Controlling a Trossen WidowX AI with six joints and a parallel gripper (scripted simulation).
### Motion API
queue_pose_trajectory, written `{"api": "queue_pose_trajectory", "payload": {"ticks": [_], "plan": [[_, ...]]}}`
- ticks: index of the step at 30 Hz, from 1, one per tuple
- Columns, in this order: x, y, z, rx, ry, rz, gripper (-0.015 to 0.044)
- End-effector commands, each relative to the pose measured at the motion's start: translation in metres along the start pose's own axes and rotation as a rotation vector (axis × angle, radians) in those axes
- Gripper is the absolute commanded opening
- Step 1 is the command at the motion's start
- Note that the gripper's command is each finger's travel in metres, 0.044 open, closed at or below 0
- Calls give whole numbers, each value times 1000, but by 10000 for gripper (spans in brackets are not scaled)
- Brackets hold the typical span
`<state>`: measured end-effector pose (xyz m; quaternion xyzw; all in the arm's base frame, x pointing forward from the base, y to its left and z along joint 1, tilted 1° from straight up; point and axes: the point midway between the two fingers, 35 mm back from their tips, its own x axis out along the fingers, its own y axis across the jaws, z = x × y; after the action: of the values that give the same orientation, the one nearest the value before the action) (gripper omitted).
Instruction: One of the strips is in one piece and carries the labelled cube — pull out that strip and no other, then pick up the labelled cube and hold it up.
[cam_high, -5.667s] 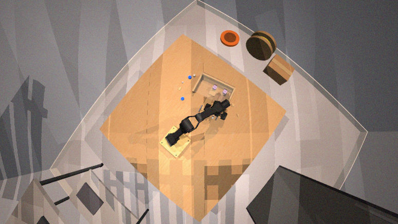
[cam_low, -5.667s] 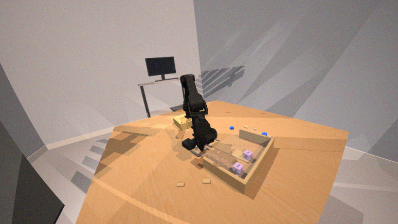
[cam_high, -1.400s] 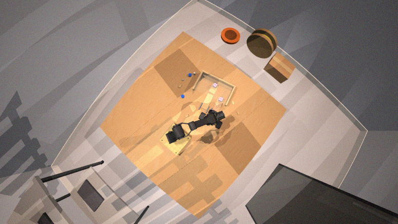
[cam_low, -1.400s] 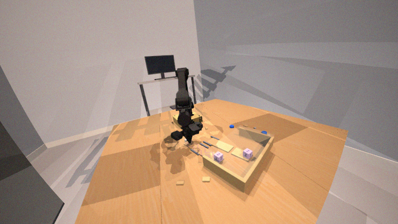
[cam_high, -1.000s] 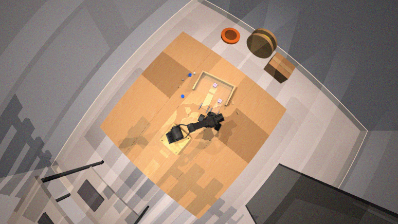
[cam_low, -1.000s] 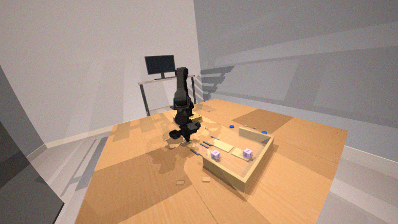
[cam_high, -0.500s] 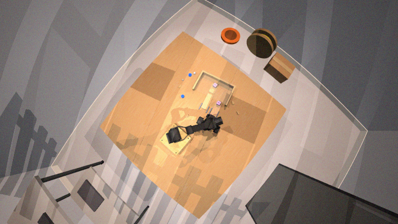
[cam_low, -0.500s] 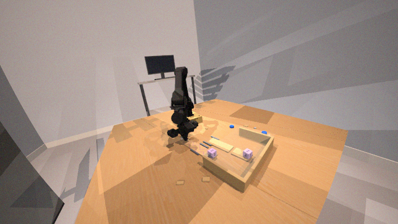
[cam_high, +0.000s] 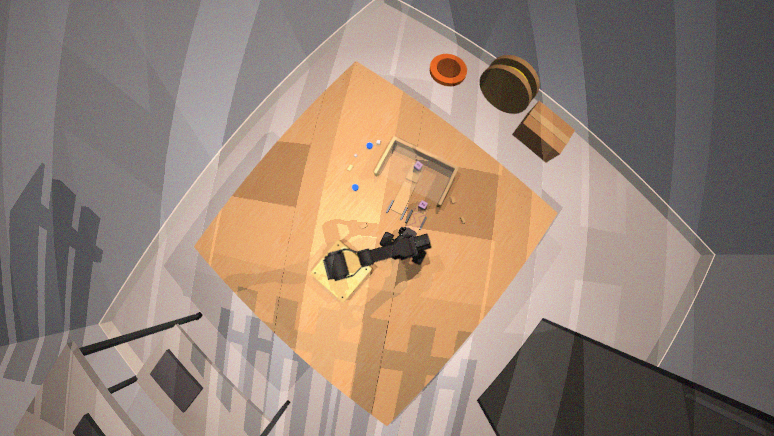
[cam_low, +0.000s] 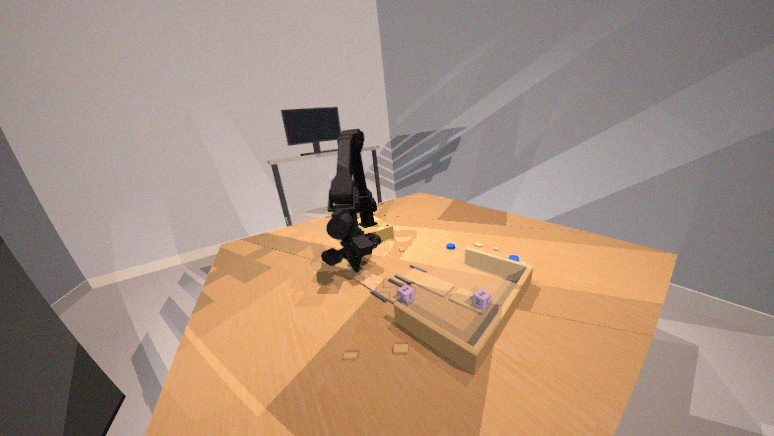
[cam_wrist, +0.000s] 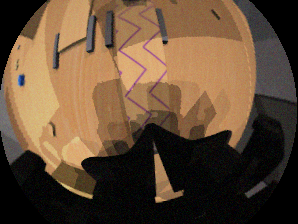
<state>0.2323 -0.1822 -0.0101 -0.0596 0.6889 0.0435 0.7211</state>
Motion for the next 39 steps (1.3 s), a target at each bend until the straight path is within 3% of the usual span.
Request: {"api": "queue_pose_trajectory", "payload": {"ticks": [1, 17, 22, 26, 39], "plan": [[6, 4, -13, 3, 23, 17, 0], [6, 4, -28, 3, 24, 17, 0], [-39, -2, -18, 3, 22, 16, 0], [-42, -2, -18, 3, 24, 17, 0], [-44, 1, 37, 33, 20, 17, 341]]}}
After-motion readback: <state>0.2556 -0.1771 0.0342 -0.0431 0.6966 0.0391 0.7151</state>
